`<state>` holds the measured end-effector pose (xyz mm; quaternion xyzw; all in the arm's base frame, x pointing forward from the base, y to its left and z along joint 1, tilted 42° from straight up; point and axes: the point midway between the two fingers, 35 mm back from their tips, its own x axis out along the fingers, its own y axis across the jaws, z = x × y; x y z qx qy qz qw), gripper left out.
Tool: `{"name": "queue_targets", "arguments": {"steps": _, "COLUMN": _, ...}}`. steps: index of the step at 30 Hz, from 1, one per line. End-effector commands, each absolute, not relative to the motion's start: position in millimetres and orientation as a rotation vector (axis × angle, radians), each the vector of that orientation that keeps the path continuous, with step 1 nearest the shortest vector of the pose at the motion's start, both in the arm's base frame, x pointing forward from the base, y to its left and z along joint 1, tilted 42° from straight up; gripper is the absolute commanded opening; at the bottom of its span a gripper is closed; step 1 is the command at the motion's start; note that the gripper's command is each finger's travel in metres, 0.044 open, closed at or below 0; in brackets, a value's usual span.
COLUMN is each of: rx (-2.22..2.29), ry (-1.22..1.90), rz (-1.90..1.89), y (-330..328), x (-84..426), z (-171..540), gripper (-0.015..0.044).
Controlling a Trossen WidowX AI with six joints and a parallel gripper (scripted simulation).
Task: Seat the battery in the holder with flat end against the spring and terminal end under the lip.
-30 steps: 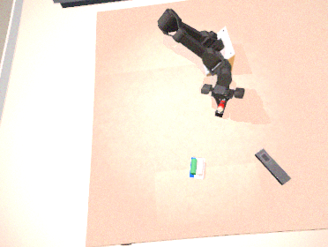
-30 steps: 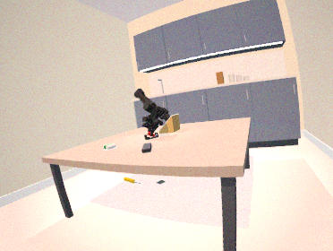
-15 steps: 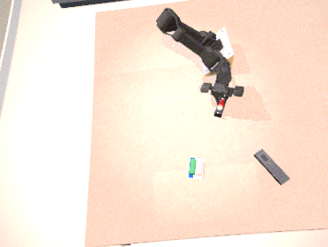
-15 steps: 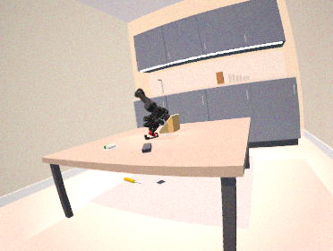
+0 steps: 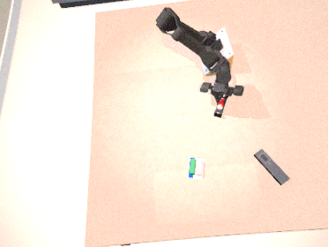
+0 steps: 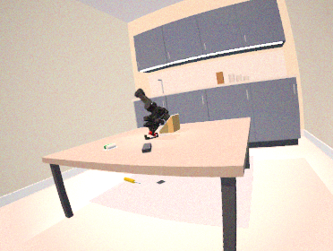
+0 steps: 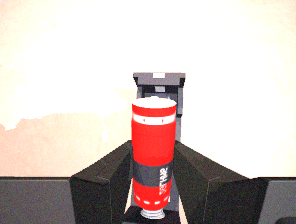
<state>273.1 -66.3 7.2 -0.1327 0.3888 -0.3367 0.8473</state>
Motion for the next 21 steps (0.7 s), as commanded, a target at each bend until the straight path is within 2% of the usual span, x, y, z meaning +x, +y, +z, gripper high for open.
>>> {"name": "queue_targets", "arguments": {"steps": 1, "rx": -0.278, "ry": 0.848, "rz": -0.706, "y": -67.1, "x": 269.5, "z": 3.1, "gripper": 0.0086}}
{"name": "queue_targets", "arguments": {"steps": 21, "rx": -0.224, "ry": 0.941, "rz": -0.716, "y": -69.3, "x": 280.2, "z": 0.2, "gripper": 0.0086}}
